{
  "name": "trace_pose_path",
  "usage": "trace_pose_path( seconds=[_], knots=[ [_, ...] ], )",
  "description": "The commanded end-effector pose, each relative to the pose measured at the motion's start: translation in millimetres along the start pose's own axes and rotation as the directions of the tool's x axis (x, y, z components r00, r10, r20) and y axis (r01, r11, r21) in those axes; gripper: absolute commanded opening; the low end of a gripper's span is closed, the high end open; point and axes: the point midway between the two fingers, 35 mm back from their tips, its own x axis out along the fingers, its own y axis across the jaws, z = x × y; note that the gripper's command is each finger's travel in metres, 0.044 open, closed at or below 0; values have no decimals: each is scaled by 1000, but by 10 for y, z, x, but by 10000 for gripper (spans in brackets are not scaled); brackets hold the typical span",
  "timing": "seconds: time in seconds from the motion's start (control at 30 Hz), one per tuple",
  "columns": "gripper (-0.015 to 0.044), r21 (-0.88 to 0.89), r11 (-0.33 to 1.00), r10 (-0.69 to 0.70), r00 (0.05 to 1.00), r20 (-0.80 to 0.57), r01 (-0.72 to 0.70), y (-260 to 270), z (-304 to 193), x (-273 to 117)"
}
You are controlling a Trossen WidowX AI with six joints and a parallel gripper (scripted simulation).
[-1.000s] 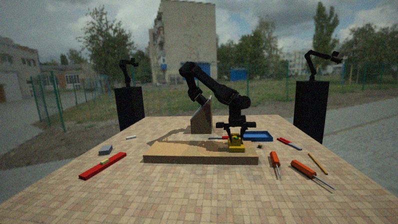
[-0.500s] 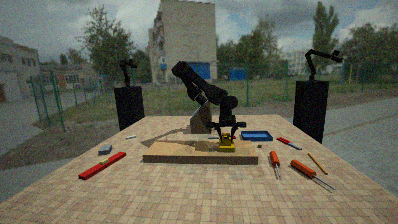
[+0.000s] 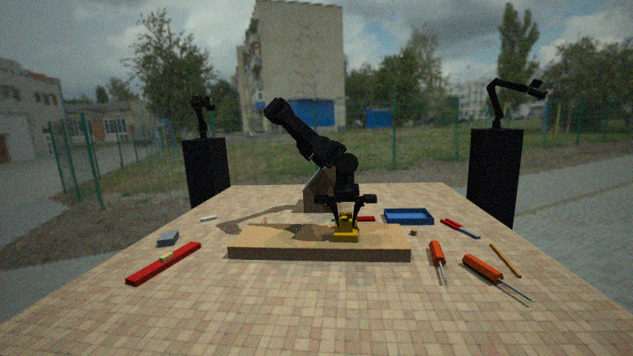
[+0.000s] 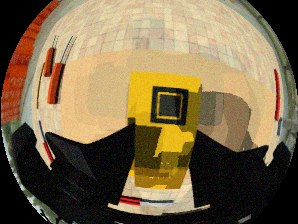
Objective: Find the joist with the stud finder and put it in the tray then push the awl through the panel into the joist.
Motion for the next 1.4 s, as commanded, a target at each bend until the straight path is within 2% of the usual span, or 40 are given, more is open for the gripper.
trace_pose_path(
  seconds=[0.0,1.37],
  knots=[
    [0,-4,1000,-1,1000,-3,1,-111,-14,5],
    [0,-7,1000,-7,1000,-4,7,-1316,-7,9]
  ],
)
